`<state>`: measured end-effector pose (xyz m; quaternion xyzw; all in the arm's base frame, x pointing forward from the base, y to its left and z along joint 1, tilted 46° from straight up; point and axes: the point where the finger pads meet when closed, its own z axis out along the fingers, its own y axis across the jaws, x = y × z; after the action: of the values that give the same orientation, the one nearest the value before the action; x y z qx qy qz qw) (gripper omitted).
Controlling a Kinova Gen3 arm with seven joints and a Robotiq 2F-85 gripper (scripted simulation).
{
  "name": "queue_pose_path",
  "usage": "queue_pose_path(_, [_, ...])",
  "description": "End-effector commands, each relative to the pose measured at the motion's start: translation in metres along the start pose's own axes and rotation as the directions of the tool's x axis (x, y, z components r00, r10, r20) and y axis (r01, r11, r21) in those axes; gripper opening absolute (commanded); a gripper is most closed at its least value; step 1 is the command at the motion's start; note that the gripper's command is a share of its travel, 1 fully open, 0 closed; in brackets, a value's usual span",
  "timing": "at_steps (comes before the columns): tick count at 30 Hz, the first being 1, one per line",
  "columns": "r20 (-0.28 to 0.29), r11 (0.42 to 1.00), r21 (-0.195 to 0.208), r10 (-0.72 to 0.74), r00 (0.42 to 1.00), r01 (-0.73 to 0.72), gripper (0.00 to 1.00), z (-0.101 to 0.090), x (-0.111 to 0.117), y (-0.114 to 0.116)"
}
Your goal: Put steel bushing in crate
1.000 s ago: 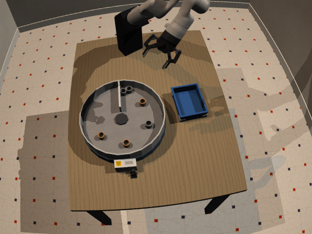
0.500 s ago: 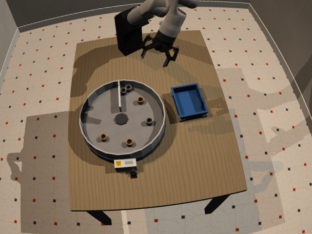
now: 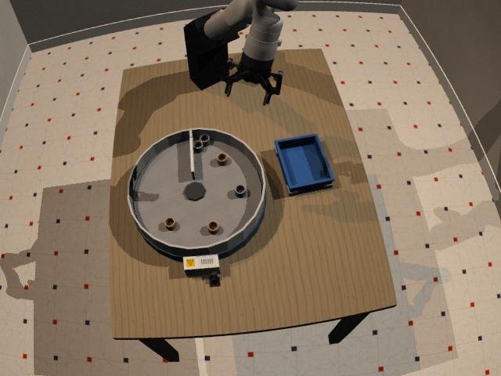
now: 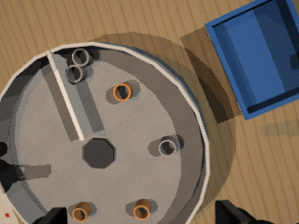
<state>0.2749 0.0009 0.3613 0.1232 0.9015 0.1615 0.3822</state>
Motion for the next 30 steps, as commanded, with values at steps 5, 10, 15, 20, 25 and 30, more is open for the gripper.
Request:
queue_pose_path(5, [-0.012,1.0,-0.01,-0.01,1.0,0.01,1.0,0.002,0.002,0.004])
queue_pose_path(10, [-0.186,0.984,-0.178,-0.042,0.982,0.009,1.0,0.002,0.002,0.005])
queue_pose_path(15, [-0.186,0.984,-0.178,-0.042,0.982,0.009,1.0,0.002,0.002,0.005])
queue_pose_path(20, [-0.186,0.984,-0.178,-0.042,0.982,0.009,1.0,0.002,0.002,0.005])
queue_pose_path(25, [-0.185,0.984,-0.18,-0.042,0.982,0.008,1.0,0.023,0.009,-0.013])
queue_pose_path(30, [-0.187,0.983,-0.181,-0.043,0.981,0.009,1.0,0.038,0.014,-0.025])
